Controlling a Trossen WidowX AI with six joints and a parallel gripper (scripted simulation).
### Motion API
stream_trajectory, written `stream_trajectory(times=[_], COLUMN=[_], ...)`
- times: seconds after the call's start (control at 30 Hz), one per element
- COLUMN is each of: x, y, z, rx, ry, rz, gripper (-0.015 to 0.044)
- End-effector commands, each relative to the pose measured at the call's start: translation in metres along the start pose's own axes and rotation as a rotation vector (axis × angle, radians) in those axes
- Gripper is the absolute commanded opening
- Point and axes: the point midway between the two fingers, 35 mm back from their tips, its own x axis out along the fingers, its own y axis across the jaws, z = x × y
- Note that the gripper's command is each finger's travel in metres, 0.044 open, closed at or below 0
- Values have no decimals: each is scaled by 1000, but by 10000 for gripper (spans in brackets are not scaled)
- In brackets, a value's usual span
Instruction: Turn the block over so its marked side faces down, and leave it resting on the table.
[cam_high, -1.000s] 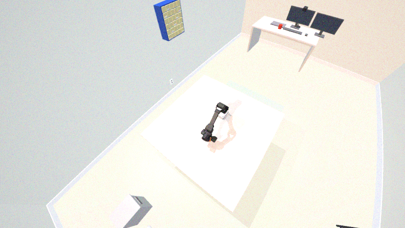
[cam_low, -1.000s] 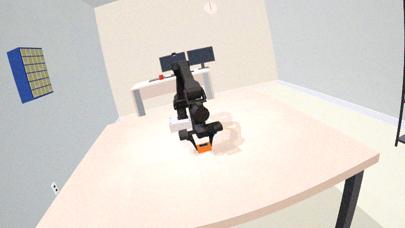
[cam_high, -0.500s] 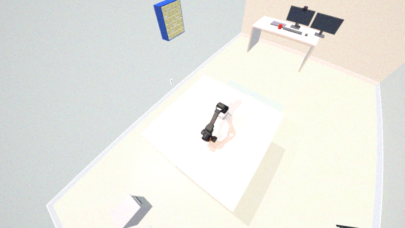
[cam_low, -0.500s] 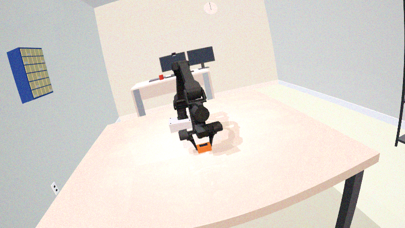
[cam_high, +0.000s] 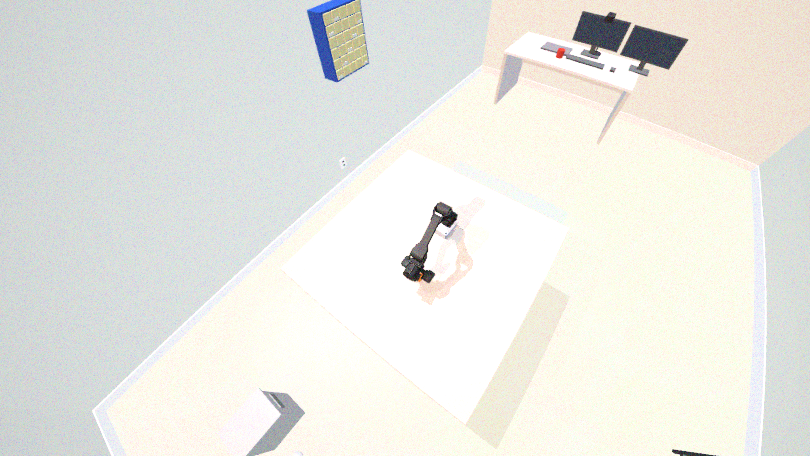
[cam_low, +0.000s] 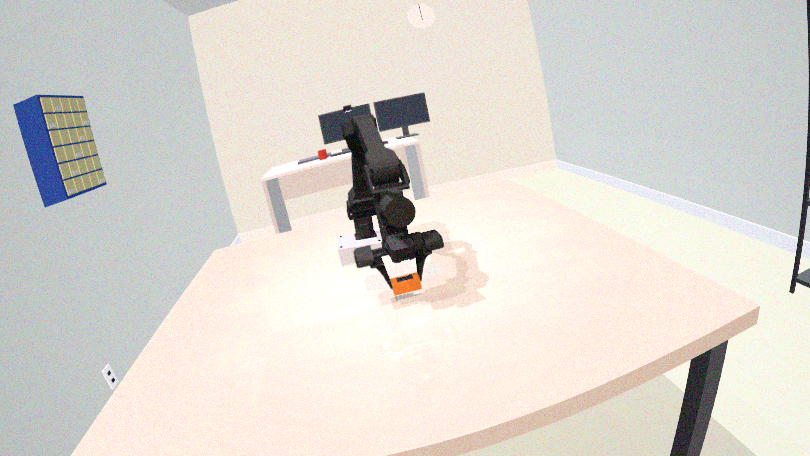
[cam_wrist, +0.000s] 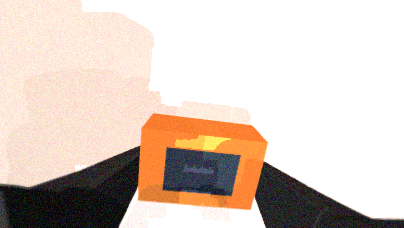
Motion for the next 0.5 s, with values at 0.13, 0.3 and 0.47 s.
stream_trajectory(times=[0.13,0.3,0.47], x=[6,9,11], y=[0,0,0], z=[1,2,2], rx=[-4,-4,-4], ry=[-86,-157,-228], rz=[-3,-5,-7], gripper=[0,0,0])
